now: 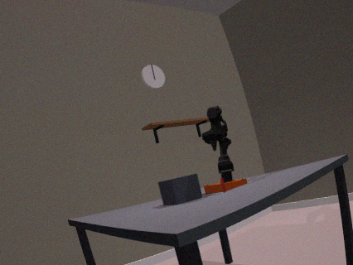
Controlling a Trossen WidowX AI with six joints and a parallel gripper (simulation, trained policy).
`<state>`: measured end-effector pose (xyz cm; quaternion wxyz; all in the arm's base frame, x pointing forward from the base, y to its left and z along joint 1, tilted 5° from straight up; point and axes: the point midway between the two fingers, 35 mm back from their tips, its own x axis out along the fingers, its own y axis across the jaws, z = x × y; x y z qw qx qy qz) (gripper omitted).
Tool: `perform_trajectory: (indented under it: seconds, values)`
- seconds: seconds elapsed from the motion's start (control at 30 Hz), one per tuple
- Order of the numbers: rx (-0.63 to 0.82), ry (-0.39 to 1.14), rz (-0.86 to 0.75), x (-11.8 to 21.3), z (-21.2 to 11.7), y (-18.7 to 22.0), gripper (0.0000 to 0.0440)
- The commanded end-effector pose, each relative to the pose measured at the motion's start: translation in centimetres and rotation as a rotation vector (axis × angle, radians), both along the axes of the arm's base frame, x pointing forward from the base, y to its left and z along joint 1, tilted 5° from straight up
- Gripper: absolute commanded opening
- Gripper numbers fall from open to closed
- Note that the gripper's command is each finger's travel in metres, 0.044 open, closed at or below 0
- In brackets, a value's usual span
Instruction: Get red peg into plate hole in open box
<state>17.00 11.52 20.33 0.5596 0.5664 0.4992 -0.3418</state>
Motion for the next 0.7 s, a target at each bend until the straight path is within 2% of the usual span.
perform_trajectory:
  seconds: [0.0, 0.67]
  values:
    - [-0.029, 0.067, 0.026, 0.0, -1.9, 0.1, 0.0427]
    - [-0.131, 0.286, 0.114, -0.6, -8.2, -0.1, 0.0418]
